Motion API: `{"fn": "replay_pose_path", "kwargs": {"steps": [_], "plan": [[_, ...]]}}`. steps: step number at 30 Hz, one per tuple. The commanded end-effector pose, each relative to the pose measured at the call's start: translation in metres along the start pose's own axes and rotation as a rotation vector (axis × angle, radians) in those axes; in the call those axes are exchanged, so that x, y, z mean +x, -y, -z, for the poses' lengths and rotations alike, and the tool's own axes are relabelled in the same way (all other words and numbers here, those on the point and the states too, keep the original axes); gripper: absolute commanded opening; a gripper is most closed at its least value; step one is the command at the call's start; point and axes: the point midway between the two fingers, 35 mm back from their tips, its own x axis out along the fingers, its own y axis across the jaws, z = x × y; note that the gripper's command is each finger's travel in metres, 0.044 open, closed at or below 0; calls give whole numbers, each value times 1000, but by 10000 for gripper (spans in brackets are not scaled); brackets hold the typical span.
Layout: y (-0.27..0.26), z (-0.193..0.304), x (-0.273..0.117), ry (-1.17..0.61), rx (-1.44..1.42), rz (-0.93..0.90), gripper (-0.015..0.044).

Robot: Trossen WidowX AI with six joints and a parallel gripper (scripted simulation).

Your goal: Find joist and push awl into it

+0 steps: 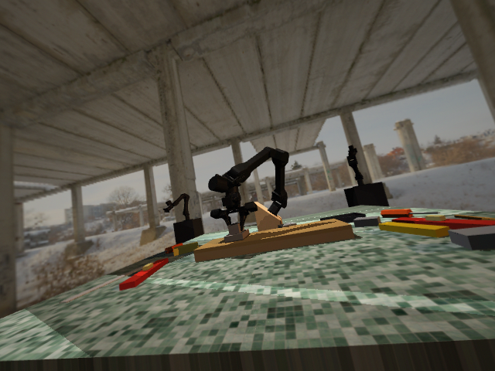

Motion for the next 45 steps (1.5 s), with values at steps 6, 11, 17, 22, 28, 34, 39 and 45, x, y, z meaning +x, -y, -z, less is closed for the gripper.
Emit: {"fn": "replay_pose_path", "kwargs": {"steps": [6, 11, 17, 22, 28, 34, 39, 45], "plan": [[19, 0, 0, -1, -3, 4, 0], [28, 0, 0, -1, -3, 5, 0], [39, 0, 0, -1, -3, 5, 0], [47, 0, 0, -1, -4, 6, 0], [58, 0, -1, -1, -4, 7, 0], [69, 0, -1, -1, -4, 7, 0], [78, 0, -1, -1, -5, 8, 0], [74, 0, -2, 1, 0, 5, 0]]}}
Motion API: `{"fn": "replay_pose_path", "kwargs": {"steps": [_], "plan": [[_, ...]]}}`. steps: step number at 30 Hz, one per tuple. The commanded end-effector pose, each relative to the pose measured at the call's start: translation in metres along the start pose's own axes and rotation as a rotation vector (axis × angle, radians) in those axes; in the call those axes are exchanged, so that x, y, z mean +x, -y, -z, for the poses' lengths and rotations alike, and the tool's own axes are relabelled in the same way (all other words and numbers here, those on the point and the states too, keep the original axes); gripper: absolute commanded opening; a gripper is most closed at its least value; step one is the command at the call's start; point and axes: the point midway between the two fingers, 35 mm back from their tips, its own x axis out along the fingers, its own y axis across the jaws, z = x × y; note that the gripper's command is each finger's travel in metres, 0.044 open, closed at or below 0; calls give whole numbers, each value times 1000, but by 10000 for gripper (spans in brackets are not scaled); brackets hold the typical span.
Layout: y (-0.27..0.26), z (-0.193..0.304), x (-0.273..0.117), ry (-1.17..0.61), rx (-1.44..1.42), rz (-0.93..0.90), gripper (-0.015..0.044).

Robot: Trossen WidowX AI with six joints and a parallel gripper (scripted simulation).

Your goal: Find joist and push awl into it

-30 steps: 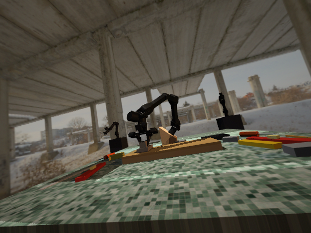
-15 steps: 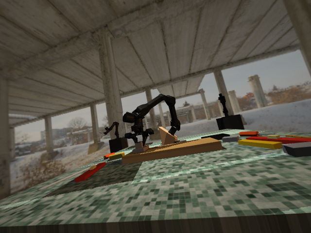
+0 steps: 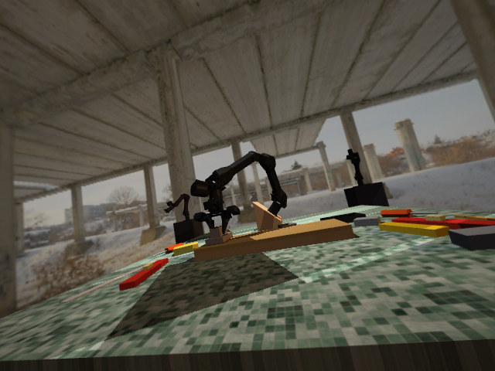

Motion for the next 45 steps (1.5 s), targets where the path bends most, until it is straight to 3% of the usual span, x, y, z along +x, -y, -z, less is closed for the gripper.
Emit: {"fn": "replay_pose_path", "kwargs": {"steps": [1, 9, 28, 32, 45], "plan": [[-1, 0, 0, 0, 0, 0, 0], [0, -3, -7, 0, -1, 1, 0], [4, -27, -93, -3, -4, 6, 0], [2, -28, -96, -4, -7, 6, 0], [-77, -57, -96, -19, -187, 6, 0]]}}
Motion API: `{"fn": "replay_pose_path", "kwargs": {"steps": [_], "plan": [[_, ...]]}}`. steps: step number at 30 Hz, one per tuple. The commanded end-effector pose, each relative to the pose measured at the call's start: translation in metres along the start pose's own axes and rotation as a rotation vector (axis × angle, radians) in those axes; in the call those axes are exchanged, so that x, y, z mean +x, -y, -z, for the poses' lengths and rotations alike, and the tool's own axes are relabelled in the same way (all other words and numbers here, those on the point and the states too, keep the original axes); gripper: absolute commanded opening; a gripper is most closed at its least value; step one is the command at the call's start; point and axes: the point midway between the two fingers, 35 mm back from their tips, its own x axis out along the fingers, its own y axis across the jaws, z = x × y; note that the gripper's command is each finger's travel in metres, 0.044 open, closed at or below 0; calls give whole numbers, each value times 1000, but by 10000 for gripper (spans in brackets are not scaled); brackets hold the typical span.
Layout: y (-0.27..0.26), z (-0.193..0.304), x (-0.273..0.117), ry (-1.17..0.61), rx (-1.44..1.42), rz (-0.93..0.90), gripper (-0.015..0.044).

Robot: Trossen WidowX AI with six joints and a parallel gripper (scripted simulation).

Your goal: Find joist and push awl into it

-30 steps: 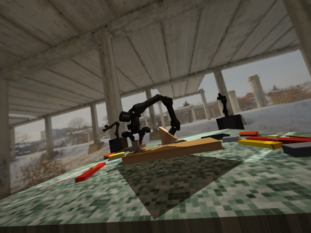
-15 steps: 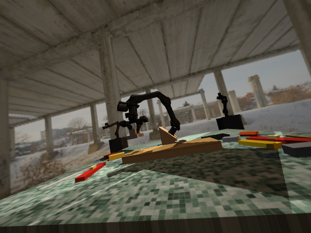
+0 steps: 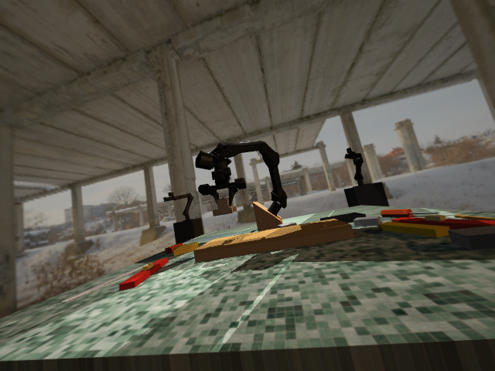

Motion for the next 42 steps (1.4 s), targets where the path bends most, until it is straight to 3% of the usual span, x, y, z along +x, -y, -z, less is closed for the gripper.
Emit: {"fn": "replay_pose_path", "kwargs": {"steps": [1, 21, 42], "plan": [[-30, -13, -3, 4, -73, 1, 0], [-177, -39, 2, -10, -399, -34, 0], [-323, -7, 4, -7, -740, -118, 0]]}}
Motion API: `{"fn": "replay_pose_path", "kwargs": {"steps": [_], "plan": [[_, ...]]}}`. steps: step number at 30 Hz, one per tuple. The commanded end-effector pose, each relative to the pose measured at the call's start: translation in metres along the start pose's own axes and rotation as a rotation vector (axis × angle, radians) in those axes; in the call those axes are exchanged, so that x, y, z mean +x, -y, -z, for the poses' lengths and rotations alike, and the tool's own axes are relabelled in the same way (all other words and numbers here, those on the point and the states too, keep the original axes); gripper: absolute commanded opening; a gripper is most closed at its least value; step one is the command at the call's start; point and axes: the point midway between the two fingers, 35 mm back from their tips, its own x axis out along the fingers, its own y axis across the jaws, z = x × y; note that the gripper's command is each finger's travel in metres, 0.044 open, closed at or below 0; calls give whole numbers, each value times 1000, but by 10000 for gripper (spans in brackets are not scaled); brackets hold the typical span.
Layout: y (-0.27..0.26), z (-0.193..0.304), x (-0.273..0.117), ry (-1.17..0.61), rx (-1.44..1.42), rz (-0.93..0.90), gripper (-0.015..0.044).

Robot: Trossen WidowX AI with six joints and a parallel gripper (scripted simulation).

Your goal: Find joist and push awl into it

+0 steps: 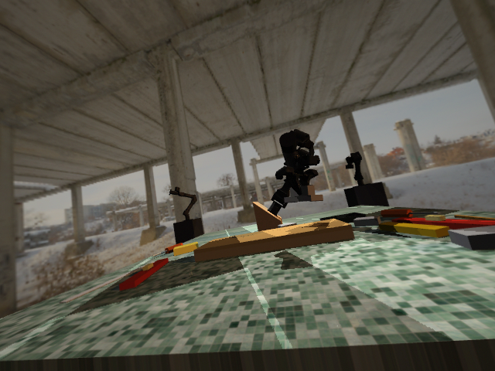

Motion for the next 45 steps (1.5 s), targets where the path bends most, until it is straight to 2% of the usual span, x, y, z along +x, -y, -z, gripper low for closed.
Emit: {"fn": "replay_pose_path", "kwargs": {"steps": [1, 16, 32, 41, 45], "plan": [[-28, -8, 1, 11, -73, -16, 0], [-128, -18, 4, 43, -314, -96, 0], [-224, 1, -2, 95, -564, -200, 0], [-270, 23, -9, 133, -698, -266, 0], [-273, 25, -10, 136, -708, -271, 0]]}}
